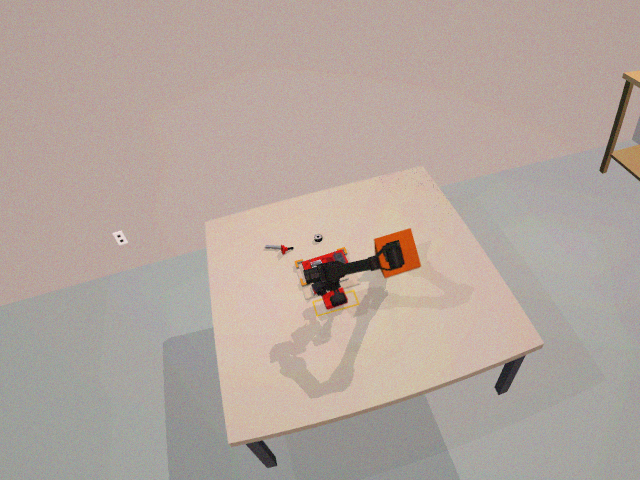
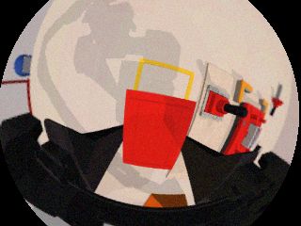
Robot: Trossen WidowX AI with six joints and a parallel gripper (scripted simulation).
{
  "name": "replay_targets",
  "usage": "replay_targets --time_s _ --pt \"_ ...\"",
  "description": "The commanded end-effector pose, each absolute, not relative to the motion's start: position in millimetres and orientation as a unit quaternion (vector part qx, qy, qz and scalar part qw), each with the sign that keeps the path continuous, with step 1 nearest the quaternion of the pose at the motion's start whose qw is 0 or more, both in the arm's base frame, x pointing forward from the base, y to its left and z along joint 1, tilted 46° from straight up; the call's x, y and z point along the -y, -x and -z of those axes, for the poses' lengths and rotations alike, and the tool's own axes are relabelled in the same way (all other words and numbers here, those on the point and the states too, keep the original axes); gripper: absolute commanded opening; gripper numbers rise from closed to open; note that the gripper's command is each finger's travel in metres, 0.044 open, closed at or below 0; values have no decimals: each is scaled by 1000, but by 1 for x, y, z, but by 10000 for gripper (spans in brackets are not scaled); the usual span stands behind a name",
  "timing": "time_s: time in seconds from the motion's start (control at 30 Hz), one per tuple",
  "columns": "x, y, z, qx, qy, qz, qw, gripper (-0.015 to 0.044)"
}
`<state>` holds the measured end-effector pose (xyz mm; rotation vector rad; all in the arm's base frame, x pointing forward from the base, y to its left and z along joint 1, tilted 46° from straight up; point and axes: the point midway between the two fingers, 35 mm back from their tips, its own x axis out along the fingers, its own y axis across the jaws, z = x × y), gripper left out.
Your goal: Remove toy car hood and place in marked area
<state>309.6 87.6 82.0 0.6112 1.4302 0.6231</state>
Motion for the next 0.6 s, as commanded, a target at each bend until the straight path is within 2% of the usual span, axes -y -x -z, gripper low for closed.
replay_targets --time_s 0.0,0.57 --pt "-89 -309 -80 -635 -274 -276 668 0" --pt "-95 -310 -75 -635 -274 -276 668 0"
